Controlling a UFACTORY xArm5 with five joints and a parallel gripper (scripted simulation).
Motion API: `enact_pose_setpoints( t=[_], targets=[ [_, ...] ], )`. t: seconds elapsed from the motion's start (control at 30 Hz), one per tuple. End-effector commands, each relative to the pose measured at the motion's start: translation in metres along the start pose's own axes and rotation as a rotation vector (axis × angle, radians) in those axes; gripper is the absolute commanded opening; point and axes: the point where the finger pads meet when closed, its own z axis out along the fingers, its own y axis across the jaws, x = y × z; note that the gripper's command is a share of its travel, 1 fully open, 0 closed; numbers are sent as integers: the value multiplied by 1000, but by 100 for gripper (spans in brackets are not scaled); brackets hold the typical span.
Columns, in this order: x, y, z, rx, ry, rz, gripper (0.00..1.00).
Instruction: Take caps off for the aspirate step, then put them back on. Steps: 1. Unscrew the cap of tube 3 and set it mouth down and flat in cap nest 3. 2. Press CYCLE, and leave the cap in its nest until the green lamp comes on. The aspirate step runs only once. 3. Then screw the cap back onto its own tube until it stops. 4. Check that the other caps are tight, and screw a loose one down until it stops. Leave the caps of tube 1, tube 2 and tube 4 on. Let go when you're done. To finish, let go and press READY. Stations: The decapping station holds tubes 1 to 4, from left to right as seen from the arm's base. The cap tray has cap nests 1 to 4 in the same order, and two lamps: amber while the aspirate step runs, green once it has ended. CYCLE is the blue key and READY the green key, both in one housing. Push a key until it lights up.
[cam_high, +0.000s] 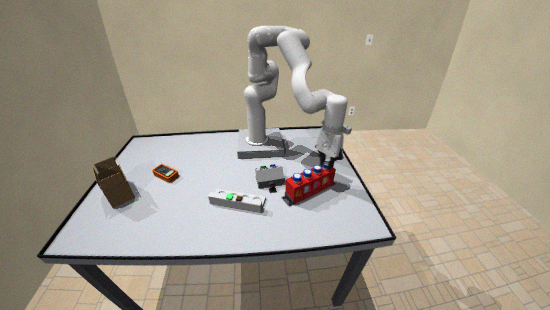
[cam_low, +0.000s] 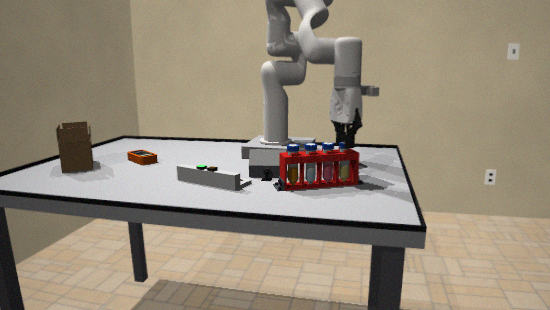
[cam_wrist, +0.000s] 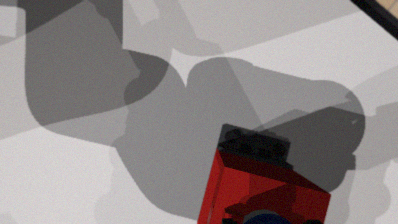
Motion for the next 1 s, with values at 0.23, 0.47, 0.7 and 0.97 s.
enact_pose_setpoints(
  t=[0.23,0.47,0.7,0.97],
  targets=[
    [0,2,-1,-5,11,0,0],
    [0,2,-1,-5,11,60,0],
    [0,2,-1,-4,11,200,0],
    [0,2,-1,-3,12,320,0]
  ],
)
